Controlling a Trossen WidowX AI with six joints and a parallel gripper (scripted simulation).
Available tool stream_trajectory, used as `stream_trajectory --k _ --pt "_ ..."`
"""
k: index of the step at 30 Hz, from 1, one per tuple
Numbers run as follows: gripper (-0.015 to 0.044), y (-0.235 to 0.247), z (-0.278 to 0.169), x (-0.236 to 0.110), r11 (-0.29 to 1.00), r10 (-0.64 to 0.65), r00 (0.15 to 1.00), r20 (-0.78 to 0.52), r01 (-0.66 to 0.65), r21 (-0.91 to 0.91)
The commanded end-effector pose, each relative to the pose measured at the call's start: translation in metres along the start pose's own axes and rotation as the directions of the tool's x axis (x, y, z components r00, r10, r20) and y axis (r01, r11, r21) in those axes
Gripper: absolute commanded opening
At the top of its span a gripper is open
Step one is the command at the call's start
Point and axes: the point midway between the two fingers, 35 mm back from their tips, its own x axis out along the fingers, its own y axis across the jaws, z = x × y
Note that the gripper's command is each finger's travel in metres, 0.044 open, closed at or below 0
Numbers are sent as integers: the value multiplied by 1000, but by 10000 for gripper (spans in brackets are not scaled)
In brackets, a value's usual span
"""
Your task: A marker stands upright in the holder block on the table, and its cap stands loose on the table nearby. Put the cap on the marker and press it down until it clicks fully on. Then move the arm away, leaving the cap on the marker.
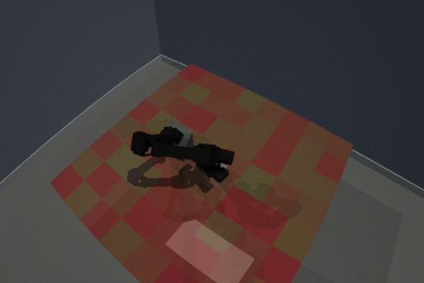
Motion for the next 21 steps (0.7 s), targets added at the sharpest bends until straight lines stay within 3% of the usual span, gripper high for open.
stream_trajectory --k 1,21 --pt "0 0 12 -4 1000 5 1000 2 -5 1" --pt "0 10 77 -27 1000 5 1000 -21 -5 6"
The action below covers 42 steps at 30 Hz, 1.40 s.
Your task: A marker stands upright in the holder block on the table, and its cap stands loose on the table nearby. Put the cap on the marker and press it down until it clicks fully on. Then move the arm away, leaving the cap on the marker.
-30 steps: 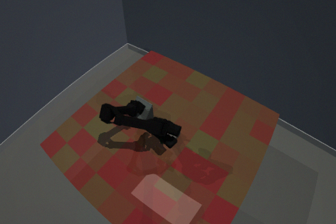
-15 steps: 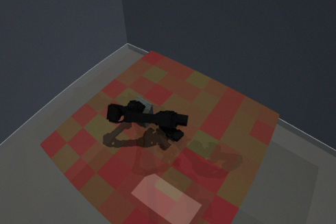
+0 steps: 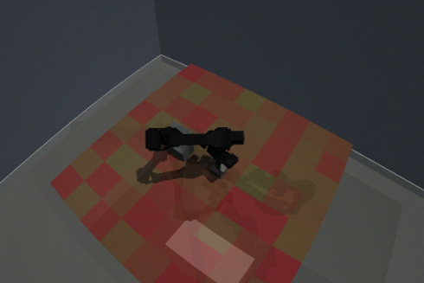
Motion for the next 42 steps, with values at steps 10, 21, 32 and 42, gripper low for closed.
stream_trajectory --k 10,21,32,42 --pt "0 4 12 2 1000 3 1000 -9 -3 3" --pt "0 3 13 17 1000 3 1000 -8 -3 3" --pt "0 3 13 35 1000 2 1000 -8 -2 3" --pt "0 4 12 52 1000 2 1000 -10 -2 4"
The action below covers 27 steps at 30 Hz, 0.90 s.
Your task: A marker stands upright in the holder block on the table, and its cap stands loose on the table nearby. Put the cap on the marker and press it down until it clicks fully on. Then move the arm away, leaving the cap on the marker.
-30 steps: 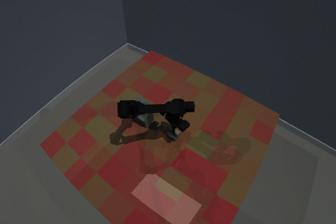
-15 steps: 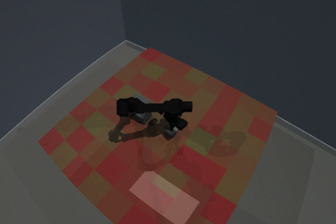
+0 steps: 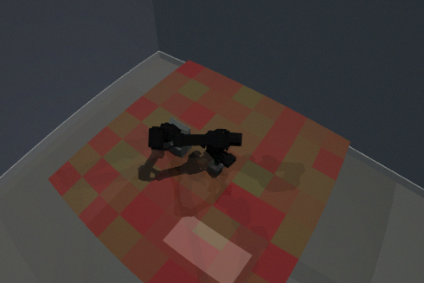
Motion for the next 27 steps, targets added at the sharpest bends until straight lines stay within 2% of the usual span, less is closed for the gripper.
stream_trajectory --k 1,10,27 --pt "0 1 0 7 1000 2 1000 -4 -2 -6" --pt "0 1 0 8 1000 2 1000 -4 -2 -6" --pt "440 2 0 7 1000 4 1000 -2 -4 -2"
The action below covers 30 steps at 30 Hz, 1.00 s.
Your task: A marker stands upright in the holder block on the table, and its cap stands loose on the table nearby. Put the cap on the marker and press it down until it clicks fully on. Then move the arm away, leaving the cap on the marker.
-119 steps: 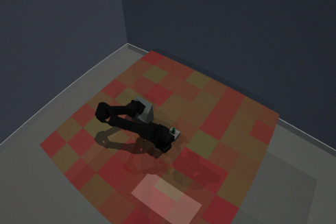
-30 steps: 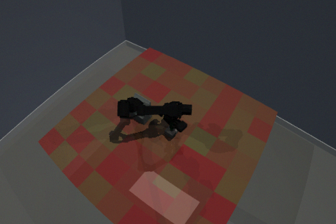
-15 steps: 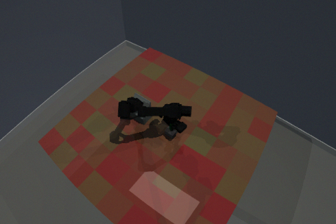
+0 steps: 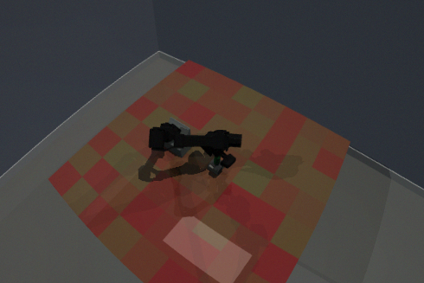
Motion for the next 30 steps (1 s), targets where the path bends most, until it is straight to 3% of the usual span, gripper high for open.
stream_trajectory --k 1,6,10,12,14,19,25,27,30 --pt "440 -1 0 -3 1000 0 1000 1 0 0" --pt "440 0 1 -72 1000 1 1000 3 -1 -1" --pt "440 0 1 -75 1000 1 1000 3 -1 -1" --pt "387 0 1 -75 998 1 1000 2 -1 67" --pt "335 0 1 -74 968 1 1000 2 -1 250" --pt "204 -1 3 -70 726 0 1000 1 -1 687" --pt "46 -1 4 -66 221 -2 1000 0 0 975" --pt "0 -1 5 -66 155 -2 1000 0 0 988" --pt "0 -1 5 -66 155 -2 1000 0 0 988"
